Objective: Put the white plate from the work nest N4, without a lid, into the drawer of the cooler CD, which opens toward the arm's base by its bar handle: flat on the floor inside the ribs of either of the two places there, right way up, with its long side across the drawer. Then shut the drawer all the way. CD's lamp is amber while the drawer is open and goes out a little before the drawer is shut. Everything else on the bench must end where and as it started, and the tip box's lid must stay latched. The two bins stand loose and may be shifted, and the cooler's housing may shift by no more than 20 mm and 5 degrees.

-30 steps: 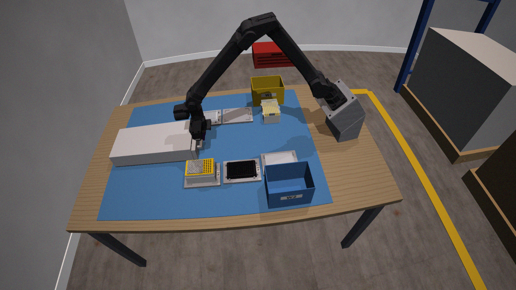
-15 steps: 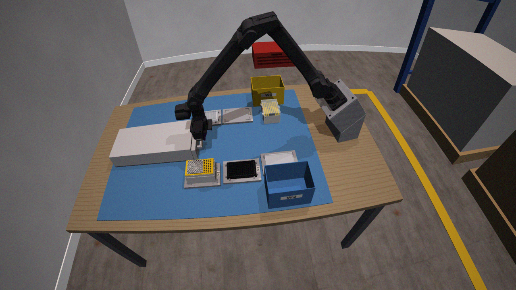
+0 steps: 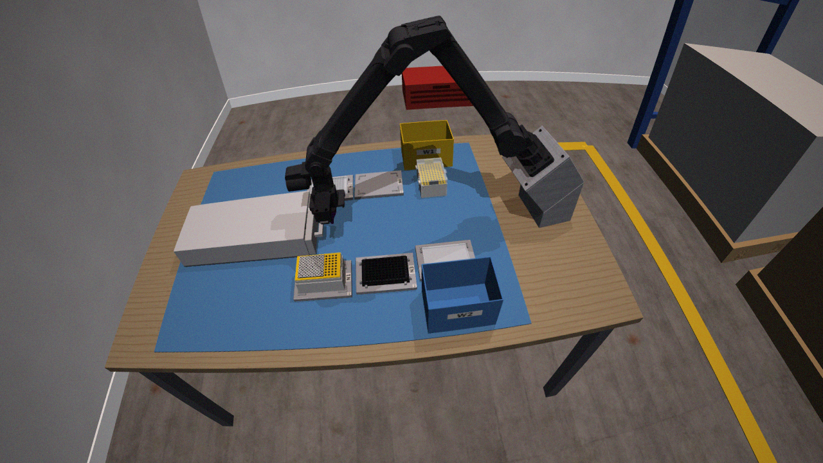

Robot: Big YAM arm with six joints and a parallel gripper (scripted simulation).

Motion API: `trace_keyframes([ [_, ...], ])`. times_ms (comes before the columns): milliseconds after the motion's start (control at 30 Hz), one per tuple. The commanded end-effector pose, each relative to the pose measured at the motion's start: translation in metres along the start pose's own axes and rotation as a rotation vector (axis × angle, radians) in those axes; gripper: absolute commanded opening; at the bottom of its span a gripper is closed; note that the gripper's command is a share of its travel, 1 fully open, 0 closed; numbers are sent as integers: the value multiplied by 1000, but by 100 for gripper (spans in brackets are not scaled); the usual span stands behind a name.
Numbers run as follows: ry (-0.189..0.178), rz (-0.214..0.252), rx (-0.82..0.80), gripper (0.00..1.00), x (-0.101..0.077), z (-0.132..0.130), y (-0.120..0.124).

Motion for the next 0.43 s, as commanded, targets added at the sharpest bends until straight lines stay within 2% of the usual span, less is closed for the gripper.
trace_keyframes([
  [0,50,-2,-4,0,-17,-4,-2],
  [400,49,-2,-4,0,-16,12,-4],
])
Point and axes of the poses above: the point where the finger pads meet when closed, its own x axis out along the fingers, its own z axis across the jaws, y = z × x, the point moved 6 cm from there along -x, back along the fingers, and after that the axes turned 5 degrees about -x, right-handed, at the moved point
